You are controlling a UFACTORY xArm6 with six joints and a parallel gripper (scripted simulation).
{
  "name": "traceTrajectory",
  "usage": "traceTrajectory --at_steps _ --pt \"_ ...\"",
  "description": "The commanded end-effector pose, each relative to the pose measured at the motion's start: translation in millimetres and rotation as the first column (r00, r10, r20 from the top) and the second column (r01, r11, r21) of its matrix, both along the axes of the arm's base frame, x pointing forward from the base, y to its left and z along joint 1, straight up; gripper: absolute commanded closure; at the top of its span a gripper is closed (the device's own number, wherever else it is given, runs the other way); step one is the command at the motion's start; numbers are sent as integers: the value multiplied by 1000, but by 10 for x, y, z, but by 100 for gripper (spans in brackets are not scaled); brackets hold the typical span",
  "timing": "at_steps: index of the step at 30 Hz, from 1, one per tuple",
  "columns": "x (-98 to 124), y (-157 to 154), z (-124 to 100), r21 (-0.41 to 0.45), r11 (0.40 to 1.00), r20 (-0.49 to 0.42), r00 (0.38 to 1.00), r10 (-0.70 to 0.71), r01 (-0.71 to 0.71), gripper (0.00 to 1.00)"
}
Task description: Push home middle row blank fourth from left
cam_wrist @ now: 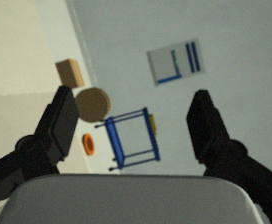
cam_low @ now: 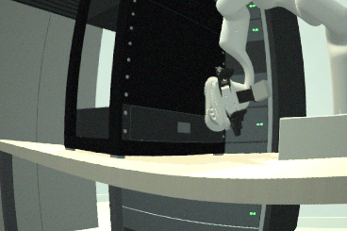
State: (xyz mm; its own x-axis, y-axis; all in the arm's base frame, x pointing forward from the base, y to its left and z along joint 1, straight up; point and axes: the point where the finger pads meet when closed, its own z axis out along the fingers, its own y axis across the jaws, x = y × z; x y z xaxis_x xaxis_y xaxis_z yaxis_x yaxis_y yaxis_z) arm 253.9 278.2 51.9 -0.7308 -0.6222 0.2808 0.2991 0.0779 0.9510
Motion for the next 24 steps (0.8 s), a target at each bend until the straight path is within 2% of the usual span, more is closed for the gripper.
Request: traceTrajectory --at_steps 1,24 --pt "7 2 8 1 1000 3 1000 0 0 0" --pt "19 10 14 0 1000 9 1000 -3 3 0"
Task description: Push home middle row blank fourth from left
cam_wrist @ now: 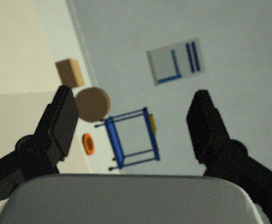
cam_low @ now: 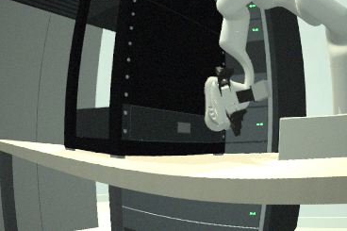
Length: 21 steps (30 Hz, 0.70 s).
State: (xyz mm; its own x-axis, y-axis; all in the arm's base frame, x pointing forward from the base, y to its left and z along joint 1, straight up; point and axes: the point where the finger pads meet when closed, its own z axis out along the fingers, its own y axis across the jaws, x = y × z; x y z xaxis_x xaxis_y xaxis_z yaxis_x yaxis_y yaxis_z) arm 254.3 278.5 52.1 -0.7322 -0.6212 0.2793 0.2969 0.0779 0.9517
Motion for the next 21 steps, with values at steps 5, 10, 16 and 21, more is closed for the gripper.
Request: traceTrajectory --at_steps 5,10,16,21 --pt "45 30 27 -2 1000 24 1000 -11 11 0" --pt "75 53 43 -5 1000 41 999 -19 20 0" --pt "171 122 98 -11 999 95 994 -47 48 0" --pt "289 204 173 -15 996 160 984 -80 84 0"
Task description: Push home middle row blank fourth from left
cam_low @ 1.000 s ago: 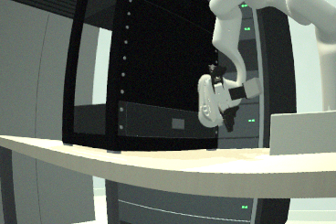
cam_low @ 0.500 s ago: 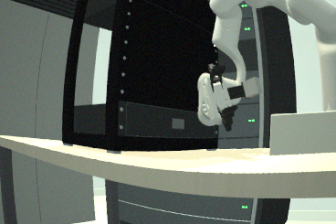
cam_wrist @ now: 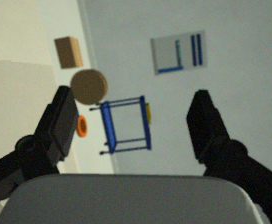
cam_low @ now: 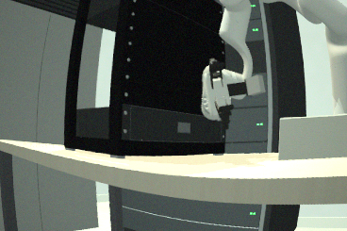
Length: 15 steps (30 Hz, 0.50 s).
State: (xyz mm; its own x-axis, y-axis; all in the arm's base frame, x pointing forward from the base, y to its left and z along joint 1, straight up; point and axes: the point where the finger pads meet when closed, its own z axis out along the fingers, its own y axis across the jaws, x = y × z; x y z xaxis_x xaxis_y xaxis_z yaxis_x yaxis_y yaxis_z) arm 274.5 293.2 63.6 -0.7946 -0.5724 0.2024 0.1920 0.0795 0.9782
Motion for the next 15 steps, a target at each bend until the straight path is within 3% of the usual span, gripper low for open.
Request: traceTrajectory --at_steps 1,4,15 --pt "115 77 78 -6 999 62 998 -32 32 0" --pt "144 97 99 -8 999 78 996 -40 41 0" --pt "553 341 462 -6 985 298 940 -163 173 0"
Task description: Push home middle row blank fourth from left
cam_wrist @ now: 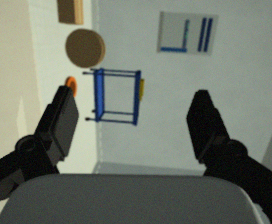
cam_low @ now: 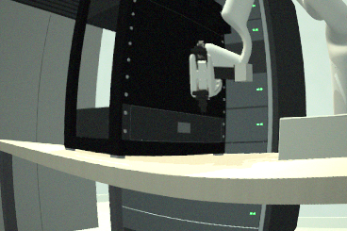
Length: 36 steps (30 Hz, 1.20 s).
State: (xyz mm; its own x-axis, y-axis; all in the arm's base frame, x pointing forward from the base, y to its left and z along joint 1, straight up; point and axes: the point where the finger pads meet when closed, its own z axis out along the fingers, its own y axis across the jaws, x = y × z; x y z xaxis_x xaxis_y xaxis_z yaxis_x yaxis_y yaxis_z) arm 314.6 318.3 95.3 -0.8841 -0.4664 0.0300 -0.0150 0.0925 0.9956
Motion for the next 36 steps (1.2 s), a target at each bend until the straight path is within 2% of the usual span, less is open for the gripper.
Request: traceTrajectory --at_steps 1,4,6,8,13,14,21,23,27,28,31,32,36 --pt "195 112 192 -7 998 106 992 -64 65 0" --pt "326 178 352 -4 994 180 977 -110 113 0" --pt "326 178 352 -4 994 180 977 -110 113 0" --pt "415 218 473 0 989 230 963 -143 147 0" --pt "653 278 830 24 969 354 904 -239 247 0" --pt "653 278 830 24 969 354 904 -239 247 0" --pt "928 276 1366 78 922 486 794 -366 378 0" --pt "928 276 1366 78 922 486 794 -366 378 0" --pt "1068 219 1772 129 876 554 699 -452 465 0" --pt "1068 219 1772 129 876 554 699 -452 465 0" --pt "1139 144 2088 173 833 592 620 -515 526 0" --pt "1139 144 2088 173 833 592 620 -515 526 0" --pt "1181 1 2509 237 764 623 510 -594 601 0"
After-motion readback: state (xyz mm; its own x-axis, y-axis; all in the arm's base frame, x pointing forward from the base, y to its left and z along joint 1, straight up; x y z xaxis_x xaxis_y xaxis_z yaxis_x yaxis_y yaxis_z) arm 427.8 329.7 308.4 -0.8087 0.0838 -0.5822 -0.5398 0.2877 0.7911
